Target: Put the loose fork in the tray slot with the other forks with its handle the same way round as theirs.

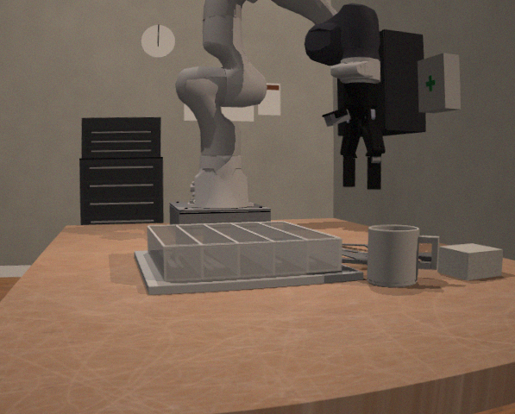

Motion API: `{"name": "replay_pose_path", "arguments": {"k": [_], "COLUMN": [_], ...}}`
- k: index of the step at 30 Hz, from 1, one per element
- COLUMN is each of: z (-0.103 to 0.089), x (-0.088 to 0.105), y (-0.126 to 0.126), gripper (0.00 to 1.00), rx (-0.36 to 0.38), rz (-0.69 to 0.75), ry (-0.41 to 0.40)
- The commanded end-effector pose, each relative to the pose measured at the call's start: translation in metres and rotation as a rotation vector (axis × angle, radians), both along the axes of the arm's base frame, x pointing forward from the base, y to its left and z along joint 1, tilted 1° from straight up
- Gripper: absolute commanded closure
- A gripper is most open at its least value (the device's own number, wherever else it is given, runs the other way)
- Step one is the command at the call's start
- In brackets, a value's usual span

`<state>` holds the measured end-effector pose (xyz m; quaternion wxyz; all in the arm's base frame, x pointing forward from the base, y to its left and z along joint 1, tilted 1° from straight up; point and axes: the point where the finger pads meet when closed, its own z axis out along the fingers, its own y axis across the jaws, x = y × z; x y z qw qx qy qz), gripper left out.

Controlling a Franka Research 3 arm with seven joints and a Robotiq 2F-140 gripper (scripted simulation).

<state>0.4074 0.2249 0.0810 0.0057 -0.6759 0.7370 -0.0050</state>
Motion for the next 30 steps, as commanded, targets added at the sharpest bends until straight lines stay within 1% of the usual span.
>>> {"name": "replay_pose_path", "arguments": {"k": [1, 6, 8, 9, 23, 25, 26, 30], "z": [-0.0019, -0.0031, -0.0031, -0.0037, -0.007, -0.007, -0.0077, -0.0086], "x": [0.0, -0.0002, -0.0002, -0.0003, -0.0008, -0.0008, -0.0009, -0.001], "y": [0.0, 0.0, 0.0, 0.0001, 0.0001, 0.0001, 0.0001, 0.0001], "gripper": [0.0, 0.0, 0.0, 0.0, 0.0, 0.0, 0.0, 0.0], "rx": [0.014, 0.013, 0.013, 0.012, 0.009, 0.009, 0.008, 0.008], "rz": [0.167, 0.245, 0.245, 0.287, 0.506, 0.506, 0.548, 0.61], "ry": [0.002, 0.002, 0.002, 0.002, 0.0, 0.0, 0.0, -0.001]}}
